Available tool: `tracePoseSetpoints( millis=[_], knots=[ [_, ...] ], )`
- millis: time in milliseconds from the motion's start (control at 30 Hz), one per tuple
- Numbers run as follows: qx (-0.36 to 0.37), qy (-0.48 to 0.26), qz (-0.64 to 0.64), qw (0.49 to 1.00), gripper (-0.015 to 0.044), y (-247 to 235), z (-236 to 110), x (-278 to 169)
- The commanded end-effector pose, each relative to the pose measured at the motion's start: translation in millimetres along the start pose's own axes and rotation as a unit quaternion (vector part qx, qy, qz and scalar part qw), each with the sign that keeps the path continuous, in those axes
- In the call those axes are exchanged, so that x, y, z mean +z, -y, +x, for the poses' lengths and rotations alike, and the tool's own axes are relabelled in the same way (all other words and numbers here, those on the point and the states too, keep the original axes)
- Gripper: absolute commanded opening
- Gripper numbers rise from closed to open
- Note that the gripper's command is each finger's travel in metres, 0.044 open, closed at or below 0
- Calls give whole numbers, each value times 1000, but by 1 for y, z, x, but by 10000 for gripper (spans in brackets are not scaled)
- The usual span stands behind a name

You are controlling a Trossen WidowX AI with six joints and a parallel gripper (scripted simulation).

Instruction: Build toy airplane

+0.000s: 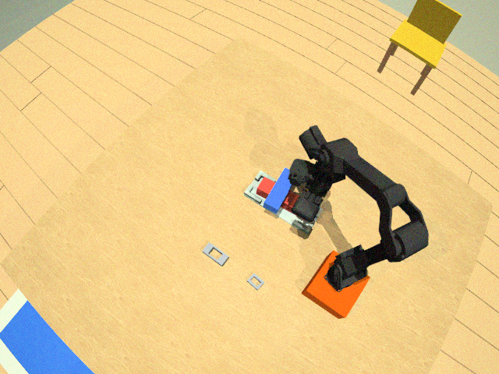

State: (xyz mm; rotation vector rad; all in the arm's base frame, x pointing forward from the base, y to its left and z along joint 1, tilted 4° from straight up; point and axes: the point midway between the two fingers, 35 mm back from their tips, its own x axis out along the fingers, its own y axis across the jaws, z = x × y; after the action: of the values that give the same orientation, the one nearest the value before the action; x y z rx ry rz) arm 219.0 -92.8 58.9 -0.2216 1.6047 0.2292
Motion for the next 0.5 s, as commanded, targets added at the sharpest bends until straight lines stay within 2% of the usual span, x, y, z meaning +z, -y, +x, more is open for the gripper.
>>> tracePoseSetpoints(
  millis=[0,467],
  knots=[
    [-2,-1,-2,1000,65,1,0,0],
    [-2,-1,-2,1000,65,2,17,0]
  ],
)
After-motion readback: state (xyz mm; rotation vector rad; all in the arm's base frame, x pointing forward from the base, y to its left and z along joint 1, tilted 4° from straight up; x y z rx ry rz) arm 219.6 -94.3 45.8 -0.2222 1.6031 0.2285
